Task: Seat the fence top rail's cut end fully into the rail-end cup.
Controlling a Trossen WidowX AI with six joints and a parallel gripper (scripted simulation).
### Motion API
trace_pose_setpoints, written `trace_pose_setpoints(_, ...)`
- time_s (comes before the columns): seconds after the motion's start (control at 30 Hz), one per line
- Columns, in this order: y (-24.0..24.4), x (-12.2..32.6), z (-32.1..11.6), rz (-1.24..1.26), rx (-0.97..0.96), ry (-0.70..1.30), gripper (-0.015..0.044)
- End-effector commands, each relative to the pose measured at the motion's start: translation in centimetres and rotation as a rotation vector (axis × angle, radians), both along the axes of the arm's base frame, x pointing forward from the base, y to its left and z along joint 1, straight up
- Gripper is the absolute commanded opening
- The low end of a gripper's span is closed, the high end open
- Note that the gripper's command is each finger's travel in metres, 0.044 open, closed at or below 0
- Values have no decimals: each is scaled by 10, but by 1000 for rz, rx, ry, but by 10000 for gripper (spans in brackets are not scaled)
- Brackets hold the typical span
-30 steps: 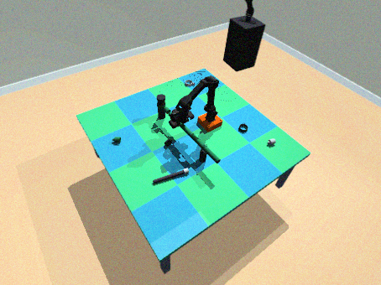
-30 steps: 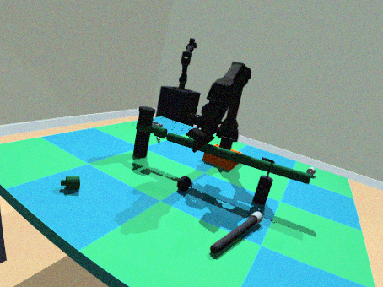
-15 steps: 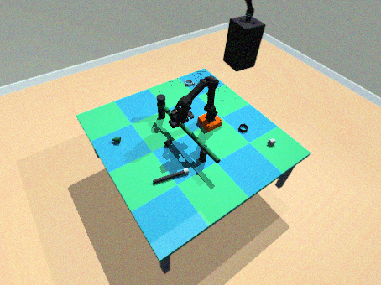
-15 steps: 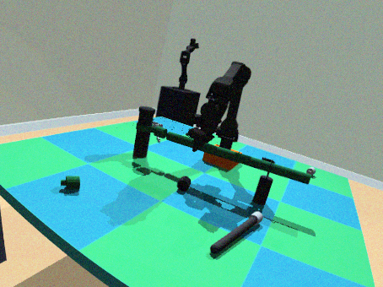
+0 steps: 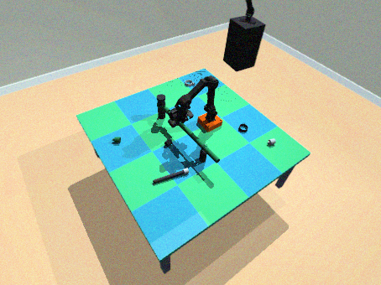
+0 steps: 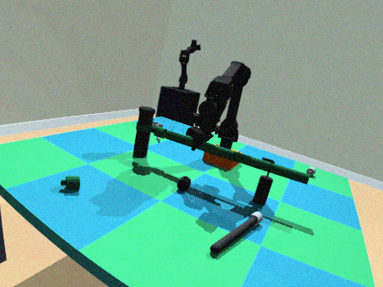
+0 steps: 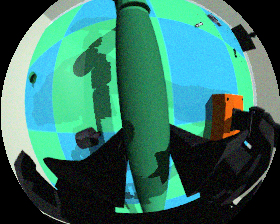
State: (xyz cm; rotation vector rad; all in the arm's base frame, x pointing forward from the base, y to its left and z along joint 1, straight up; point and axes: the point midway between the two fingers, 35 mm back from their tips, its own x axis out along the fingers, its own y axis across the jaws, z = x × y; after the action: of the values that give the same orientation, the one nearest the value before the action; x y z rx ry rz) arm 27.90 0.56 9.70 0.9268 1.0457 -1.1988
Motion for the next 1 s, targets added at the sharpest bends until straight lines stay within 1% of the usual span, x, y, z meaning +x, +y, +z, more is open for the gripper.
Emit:
trace_pose_setpoints(0.0, -9, 2, 2, -3, -8, -7, 0)
trace_pose_setpoints(0.23, -19, 2, 0, -1, -5, -2, 0)
trace_pose_setpoints(0.97, -19, 2, 0, -1, -5, -2, 0)
